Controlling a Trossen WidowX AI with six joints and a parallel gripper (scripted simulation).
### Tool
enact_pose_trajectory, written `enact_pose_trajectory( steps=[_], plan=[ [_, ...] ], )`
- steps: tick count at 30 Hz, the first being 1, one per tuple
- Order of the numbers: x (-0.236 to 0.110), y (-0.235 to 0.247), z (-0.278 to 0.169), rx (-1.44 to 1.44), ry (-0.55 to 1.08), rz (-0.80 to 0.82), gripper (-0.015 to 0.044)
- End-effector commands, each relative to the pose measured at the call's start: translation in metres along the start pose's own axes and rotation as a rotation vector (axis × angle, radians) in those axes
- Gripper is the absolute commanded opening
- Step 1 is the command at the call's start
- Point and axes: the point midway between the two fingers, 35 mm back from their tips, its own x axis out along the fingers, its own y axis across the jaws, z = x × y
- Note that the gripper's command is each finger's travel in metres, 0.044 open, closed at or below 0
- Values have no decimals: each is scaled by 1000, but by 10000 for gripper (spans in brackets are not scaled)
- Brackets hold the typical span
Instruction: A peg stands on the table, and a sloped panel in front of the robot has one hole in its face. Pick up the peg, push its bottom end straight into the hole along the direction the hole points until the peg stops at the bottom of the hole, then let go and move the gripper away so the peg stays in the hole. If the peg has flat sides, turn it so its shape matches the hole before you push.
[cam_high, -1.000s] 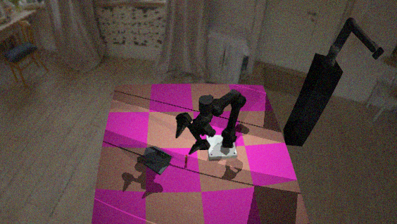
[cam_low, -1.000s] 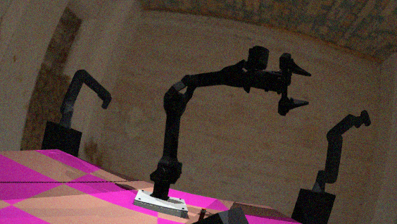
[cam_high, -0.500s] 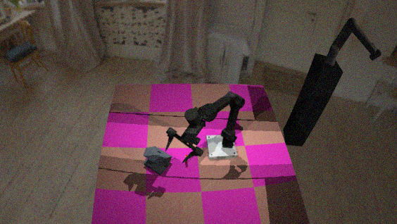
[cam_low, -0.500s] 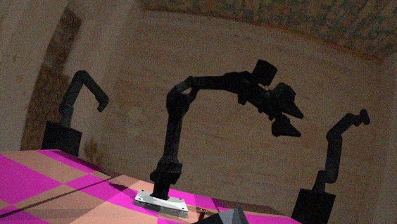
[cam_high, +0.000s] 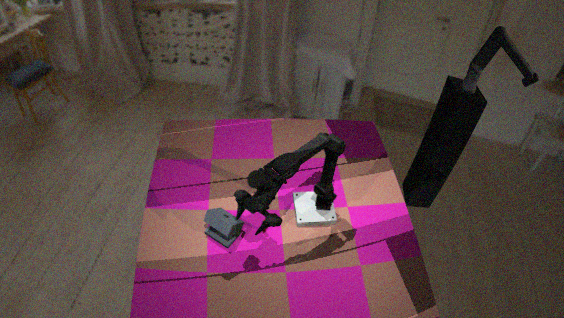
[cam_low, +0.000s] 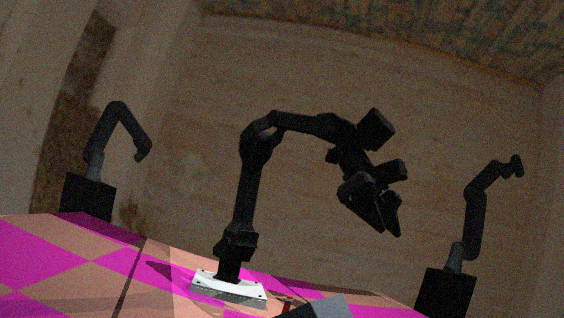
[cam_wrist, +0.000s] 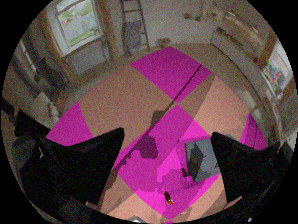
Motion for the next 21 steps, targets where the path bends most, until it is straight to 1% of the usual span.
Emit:
enact_pose_trajectory(
  steps=[1,13,21],
  plan=[
    [9,-8,-28,115,105,-23,440],
    [21,-23,-98,460,386,-116,440],
    [16,-33,-149,691,575,-225,440]
  ],
)
